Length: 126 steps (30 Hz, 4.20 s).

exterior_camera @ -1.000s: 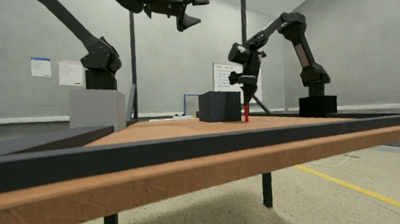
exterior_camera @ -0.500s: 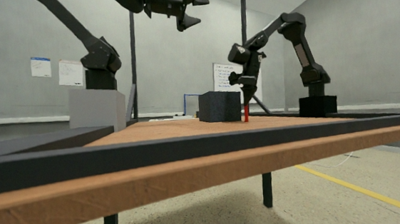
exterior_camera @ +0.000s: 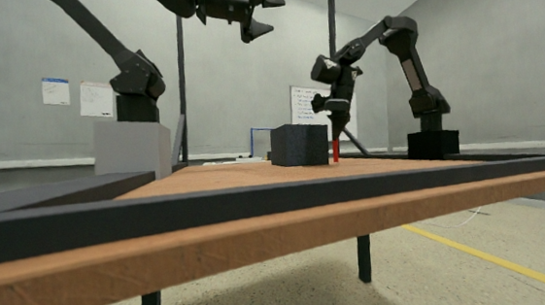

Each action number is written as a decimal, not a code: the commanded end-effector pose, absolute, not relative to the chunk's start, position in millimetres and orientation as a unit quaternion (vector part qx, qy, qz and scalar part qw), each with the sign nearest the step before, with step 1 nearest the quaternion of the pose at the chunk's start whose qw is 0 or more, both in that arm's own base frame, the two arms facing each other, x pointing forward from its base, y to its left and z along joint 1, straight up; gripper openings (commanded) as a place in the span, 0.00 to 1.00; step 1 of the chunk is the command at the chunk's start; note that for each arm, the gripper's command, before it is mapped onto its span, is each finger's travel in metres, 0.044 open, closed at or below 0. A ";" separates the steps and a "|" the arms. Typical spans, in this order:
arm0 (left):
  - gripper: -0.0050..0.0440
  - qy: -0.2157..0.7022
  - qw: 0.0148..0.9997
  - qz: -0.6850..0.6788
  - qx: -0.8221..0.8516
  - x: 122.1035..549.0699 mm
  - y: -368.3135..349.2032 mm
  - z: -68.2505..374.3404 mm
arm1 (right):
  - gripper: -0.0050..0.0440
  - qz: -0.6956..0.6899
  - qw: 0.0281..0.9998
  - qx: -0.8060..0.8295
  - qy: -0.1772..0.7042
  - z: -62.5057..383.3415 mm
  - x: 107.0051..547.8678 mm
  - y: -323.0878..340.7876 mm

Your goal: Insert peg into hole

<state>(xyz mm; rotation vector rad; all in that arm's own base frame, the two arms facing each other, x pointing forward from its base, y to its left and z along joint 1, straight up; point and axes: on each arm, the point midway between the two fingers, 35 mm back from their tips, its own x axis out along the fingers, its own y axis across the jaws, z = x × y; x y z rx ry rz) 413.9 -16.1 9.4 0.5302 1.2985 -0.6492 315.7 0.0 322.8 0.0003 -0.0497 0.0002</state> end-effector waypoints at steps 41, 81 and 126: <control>0.00 0.514 0.769 -0.269 0.268 414.7 -15.7 132.7 | 1.00 0.000 0.999 0.001 -0.040 336.0 314.7 -0.6; 0.00 0.607 0.795 -0.004 -0.014 447.1 -164.5 145.6 | 1.00 0.000 0.999 0.001 -0.040 336.0 314.7 -0.6; 0.00 0.617 0.787 -0.003 -0.006 463.9 -169.4 97.0 | 1.00 0.000 0.999 0.001 -0.040 336.0 314.7 -0.6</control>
